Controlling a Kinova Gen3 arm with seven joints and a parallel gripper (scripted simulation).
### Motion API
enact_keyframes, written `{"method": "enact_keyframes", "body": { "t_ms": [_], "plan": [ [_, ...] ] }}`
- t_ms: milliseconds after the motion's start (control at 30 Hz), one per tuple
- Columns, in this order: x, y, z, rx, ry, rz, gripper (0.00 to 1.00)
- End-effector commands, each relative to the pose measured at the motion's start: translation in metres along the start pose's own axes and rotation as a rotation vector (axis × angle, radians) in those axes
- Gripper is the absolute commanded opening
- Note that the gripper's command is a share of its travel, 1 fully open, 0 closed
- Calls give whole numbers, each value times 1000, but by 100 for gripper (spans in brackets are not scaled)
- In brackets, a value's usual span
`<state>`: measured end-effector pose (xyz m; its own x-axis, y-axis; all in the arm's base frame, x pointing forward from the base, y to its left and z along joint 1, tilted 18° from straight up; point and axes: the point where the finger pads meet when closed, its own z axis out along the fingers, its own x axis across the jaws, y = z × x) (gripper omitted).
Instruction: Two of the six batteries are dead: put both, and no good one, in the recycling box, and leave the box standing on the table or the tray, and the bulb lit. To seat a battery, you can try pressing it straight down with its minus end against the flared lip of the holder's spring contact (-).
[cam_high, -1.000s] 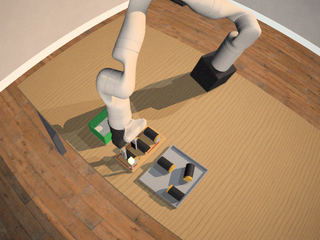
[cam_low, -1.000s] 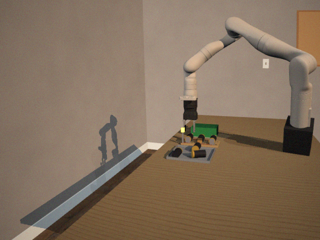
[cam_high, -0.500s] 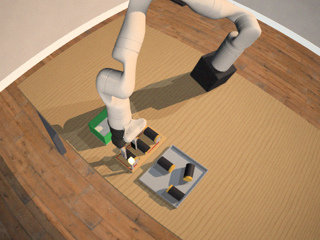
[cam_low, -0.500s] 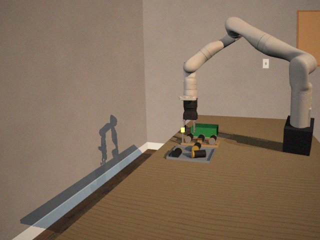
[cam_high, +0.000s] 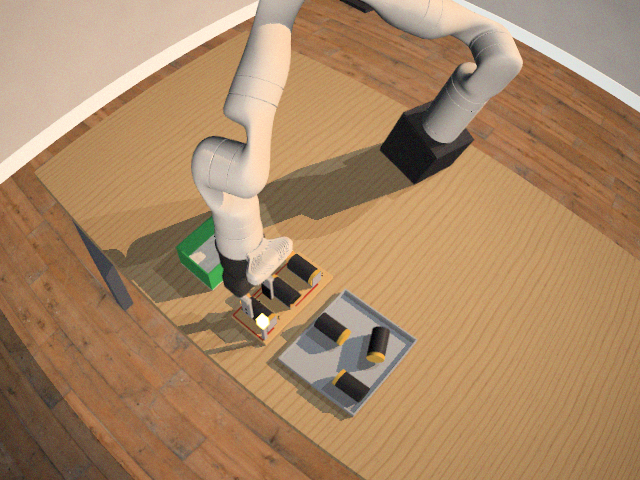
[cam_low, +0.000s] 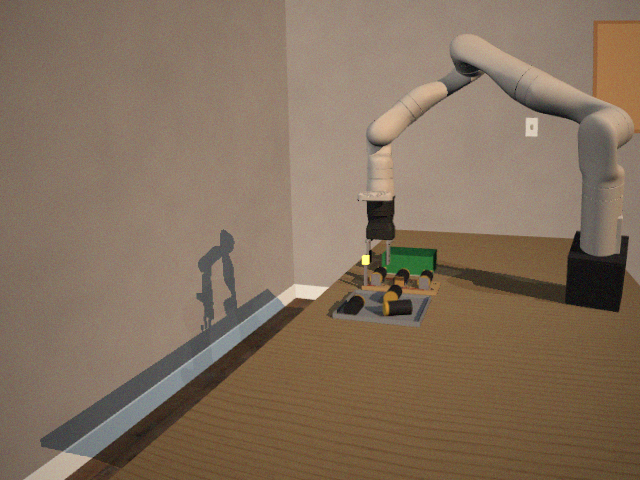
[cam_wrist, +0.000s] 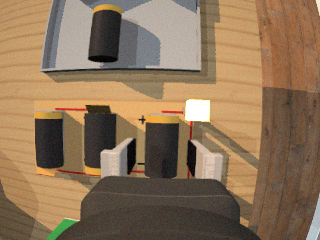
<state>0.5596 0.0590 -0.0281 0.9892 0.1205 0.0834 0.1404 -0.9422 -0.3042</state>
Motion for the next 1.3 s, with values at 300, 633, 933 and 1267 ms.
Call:
{"method": "enact_keyframes", "body": {
  "t_ms": [300,633,933,1267],
  "plan": [
    [1,0,-1,-1,2,0,90],
    [1,0,-1,-1,2,0,90],
    [1,0,16,-1,2,0,90],
    [1,0,34,-1,2,0,90]
  ]
}}
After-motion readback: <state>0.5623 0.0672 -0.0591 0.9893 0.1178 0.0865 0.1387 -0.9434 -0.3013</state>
